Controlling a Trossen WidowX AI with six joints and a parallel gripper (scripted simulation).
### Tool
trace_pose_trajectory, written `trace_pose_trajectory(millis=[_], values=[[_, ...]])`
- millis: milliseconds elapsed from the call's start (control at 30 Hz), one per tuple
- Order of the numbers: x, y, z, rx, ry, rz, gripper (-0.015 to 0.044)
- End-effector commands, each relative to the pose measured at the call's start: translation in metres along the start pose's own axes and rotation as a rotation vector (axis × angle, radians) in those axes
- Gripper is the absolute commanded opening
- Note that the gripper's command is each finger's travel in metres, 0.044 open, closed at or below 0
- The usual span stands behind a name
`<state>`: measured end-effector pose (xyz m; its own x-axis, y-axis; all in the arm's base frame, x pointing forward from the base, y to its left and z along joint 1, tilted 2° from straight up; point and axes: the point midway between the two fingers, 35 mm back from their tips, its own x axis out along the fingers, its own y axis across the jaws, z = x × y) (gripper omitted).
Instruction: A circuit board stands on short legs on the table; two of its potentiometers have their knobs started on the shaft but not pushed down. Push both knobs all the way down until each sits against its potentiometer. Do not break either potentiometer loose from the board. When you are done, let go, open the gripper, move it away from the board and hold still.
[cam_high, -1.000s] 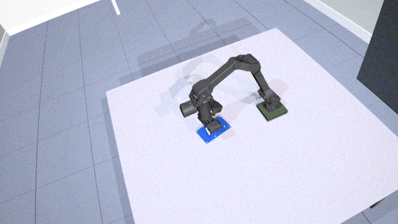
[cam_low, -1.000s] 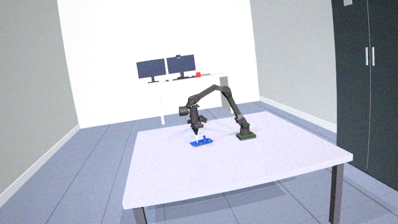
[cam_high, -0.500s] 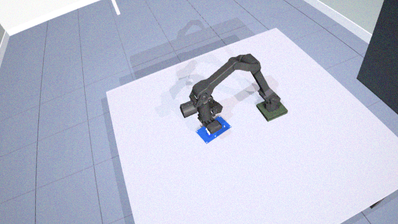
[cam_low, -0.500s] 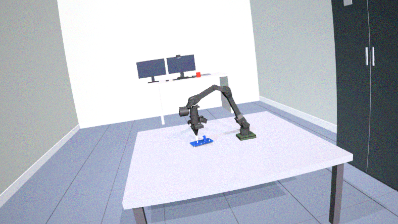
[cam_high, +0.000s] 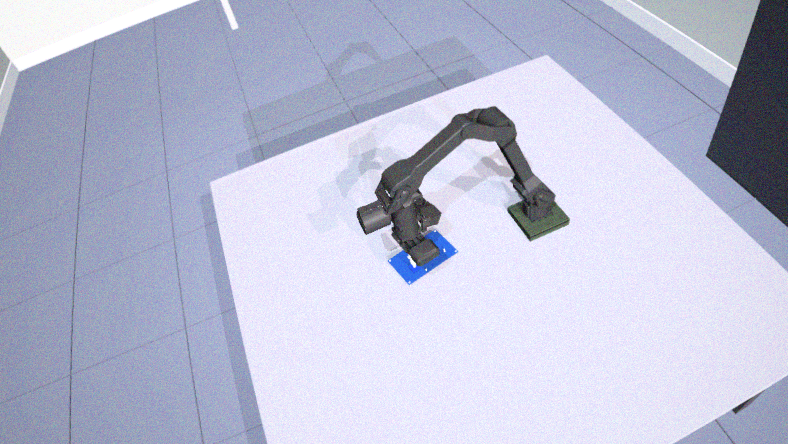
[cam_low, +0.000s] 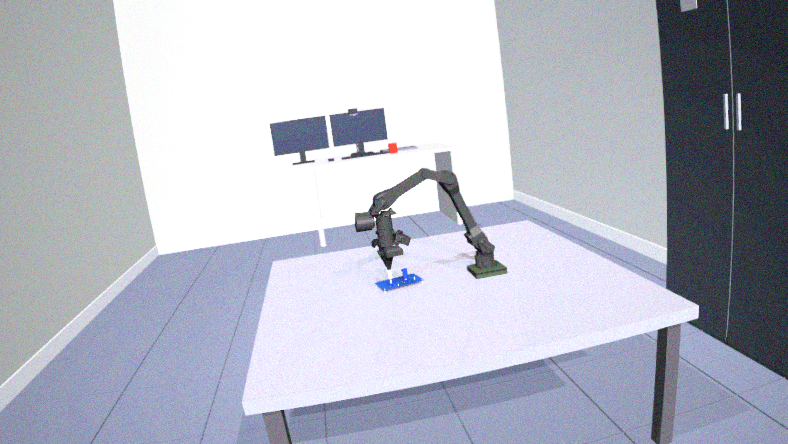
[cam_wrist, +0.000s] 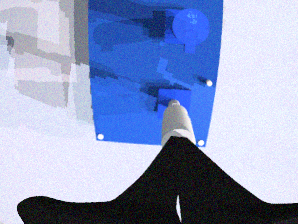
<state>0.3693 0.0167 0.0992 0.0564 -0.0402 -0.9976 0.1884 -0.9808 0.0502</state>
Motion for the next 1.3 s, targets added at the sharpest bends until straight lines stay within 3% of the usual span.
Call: trace_pose_trajectory(millis=[0,1267], values=[[0.0090,-0.0003,-0.0012,0.001,-0.008,-0.003,0.0000],[0.0157,-0.0003,-0.0012,0.001,-0.008,-0.003,0.0000]])
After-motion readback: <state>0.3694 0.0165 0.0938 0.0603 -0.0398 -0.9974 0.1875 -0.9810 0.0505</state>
